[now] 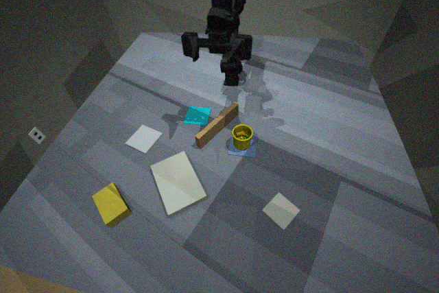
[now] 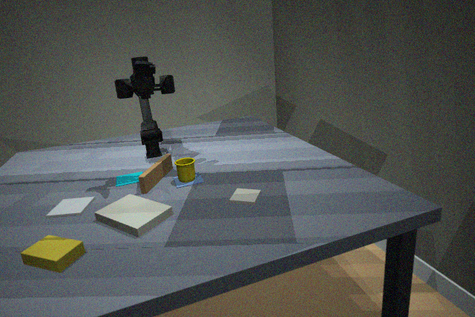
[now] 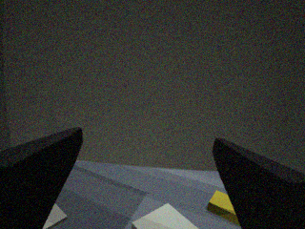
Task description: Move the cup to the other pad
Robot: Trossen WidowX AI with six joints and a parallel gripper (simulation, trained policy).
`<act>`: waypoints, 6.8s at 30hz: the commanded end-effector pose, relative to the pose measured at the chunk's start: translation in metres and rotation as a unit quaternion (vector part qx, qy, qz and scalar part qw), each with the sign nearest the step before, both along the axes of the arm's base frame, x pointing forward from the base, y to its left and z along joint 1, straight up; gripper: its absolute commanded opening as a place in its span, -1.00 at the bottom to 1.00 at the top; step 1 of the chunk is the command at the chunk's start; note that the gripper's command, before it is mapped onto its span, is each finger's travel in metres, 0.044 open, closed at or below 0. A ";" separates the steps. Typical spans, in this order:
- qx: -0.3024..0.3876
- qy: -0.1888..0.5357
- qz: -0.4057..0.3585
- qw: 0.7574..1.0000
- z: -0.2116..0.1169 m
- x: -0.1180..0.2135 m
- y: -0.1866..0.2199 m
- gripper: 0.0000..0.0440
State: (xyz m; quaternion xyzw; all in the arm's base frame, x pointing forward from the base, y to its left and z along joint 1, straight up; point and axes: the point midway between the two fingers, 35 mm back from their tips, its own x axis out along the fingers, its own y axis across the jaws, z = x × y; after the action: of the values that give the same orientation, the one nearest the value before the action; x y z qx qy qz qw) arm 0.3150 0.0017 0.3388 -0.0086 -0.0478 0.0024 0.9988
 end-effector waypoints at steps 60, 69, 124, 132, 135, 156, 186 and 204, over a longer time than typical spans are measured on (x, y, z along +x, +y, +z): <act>0.266 0.307 0.007 0.914 -0.007 0.052 0.055 -0.31; 0.313 0.362 -0.015 0.878 -0.016 0.055 0.065 -0.29; 0.302 0.647 -0.274 0.644 -0.151 0.027 0.077 -0.19; 0.286 0.664 -0.307 0.619 -0.176 0.022 0.074 -0.17; 0.281 0.668 -0.317 0.612 -0.186 0.021 0.073 -0.16; 0.245 0.693 -0.342 0.585 -0.261 0.015 0.065 -0.10; 0.270 0.679 -0.335 0.595 -0.220 -0.001 0.039 -0.94; 0.342 0.626 -0.361 0.600 -0.181 -0.002 -0.002 -1.00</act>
State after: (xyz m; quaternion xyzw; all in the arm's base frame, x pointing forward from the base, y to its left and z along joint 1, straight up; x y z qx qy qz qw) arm 0.3115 0.0049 0.1529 0.3083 0.6088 -0.3680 0.6316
